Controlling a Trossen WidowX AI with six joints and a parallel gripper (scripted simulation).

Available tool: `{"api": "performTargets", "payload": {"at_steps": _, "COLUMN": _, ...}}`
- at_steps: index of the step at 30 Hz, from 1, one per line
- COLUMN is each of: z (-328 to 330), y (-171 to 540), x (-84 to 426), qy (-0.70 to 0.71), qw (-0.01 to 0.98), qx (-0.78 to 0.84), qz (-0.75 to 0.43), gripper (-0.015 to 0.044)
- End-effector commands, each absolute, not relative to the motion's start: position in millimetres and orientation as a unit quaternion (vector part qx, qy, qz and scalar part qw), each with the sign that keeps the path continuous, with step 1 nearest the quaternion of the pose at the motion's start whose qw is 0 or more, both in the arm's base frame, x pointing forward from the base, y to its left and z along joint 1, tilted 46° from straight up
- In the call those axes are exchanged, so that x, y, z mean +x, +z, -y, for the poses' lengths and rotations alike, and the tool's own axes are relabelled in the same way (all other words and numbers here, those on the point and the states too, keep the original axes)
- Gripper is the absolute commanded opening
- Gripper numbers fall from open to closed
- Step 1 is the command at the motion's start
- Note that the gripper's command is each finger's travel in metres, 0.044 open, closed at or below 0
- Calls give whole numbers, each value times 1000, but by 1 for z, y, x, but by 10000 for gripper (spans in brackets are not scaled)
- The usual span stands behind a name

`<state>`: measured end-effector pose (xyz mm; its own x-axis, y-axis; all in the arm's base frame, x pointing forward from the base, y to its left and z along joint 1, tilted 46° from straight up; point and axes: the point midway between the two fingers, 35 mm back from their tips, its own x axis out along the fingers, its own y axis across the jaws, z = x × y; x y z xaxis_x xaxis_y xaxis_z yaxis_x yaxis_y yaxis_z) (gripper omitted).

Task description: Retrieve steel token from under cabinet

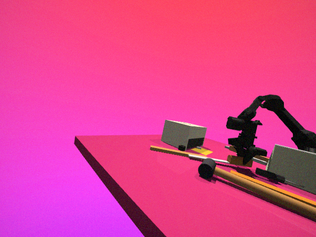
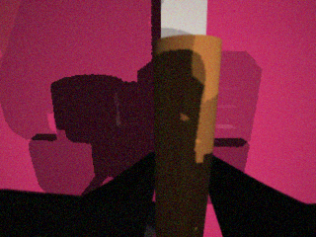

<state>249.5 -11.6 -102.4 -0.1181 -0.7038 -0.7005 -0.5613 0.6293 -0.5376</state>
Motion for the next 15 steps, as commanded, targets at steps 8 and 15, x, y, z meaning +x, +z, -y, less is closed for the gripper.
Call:
{"api": "performTargets", "payload": {"at_steps": 8, "z": 19, "y": -90, "x": 254, "qy": -72, "qw": 519, "qx": -426, "qz": -737, "gripper": 0}}
{"api": "performTargets", "payload": {"at_steps": 15, "z": 25, "y": -84, "x": 255, "qy": -72, "qw": 519, "qx": -426, "qz": -737, "gripper": 0}}
